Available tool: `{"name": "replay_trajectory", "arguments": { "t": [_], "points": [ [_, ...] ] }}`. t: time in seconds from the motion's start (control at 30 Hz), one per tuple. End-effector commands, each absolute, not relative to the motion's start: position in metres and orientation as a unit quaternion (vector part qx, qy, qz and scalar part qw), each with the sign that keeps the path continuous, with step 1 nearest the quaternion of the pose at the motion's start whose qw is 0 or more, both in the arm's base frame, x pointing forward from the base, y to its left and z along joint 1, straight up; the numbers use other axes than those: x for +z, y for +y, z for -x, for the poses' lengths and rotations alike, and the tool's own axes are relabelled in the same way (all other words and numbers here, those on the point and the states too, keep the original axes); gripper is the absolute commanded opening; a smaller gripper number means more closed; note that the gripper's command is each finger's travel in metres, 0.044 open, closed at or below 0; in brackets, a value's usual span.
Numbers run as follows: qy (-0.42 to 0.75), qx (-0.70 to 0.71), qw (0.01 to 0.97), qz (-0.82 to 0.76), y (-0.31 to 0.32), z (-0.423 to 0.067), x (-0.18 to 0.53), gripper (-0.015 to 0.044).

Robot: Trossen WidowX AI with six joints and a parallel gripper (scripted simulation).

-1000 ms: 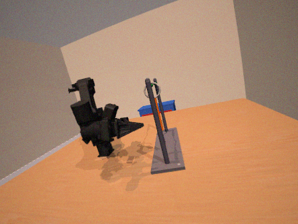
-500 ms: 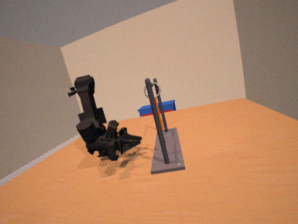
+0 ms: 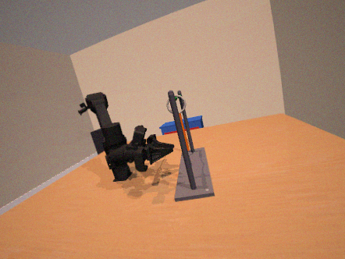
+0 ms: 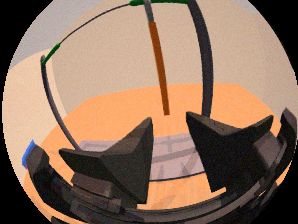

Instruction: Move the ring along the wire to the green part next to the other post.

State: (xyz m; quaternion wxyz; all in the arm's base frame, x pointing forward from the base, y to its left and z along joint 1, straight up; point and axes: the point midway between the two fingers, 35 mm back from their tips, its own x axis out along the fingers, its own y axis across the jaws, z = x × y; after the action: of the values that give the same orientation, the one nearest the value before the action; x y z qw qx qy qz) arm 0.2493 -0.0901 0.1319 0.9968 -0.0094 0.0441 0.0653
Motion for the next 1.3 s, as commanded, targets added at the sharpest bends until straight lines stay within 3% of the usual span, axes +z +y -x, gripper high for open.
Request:
{"name": "replay_trajectory", "arguments": {
  "t": [0.0, 1.27],
  "points": [
    [0.039, 0.062, 0.997, 0.008, -0.091, -0.253, 0.137, 0.0160],
    [0.038, 0.062, 0.997, 0.008, -0.087, -0.307, 0.136, 0.0160]
  ]
}}
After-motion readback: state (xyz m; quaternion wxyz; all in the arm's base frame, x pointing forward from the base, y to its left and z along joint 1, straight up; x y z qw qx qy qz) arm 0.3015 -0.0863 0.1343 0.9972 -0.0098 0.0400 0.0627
